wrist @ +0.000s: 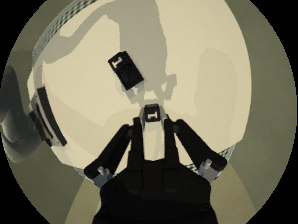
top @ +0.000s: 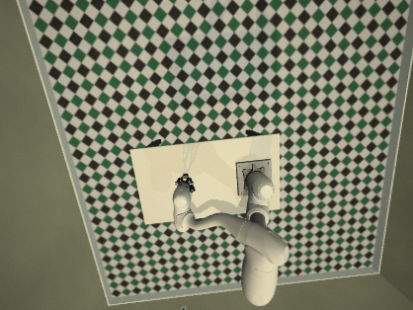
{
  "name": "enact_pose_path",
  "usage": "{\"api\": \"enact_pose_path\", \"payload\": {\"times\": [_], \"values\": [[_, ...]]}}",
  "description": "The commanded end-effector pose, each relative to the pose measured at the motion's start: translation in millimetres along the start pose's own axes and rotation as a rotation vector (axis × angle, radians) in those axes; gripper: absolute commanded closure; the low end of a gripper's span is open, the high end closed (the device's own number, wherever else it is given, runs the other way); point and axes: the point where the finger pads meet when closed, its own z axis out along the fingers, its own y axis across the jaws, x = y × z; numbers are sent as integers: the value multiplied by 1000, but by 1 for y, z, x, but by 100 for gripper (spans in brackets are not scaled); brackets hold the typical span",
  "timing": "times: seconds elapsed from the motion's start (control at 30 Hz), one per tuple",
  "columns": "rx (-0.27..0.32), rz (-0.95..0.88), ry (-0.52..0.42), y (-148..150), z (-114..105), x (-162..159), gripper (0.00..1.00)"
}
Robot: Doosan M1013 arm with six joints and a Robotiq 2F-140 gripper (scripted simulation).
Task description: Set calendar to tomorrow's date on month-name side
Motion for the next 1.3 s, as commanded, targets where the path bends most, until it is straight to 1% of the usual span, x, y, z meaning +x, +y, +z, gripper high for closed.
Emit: {"api": "enact_pose_path", "payload": {"times": [0.0,0.07,0.1,0.17,0.2,0.63,0.73,0.83,0.9,1.27], "values": [[0,0,0,0,0,0,76],[0,0,0,0,0,0,76],[0,0,0,0,0,0,73],[0,0,0,0,0,0,73],[0,0,0,0,0,0,71],[0,0,0,0,-1,0,71],[0,0,0,0,-5,0,71],[0,0,0,0,-14,0,71],[0,0,0,0,-14,0,71],[0,0,0,0,-69,0,71]]}}
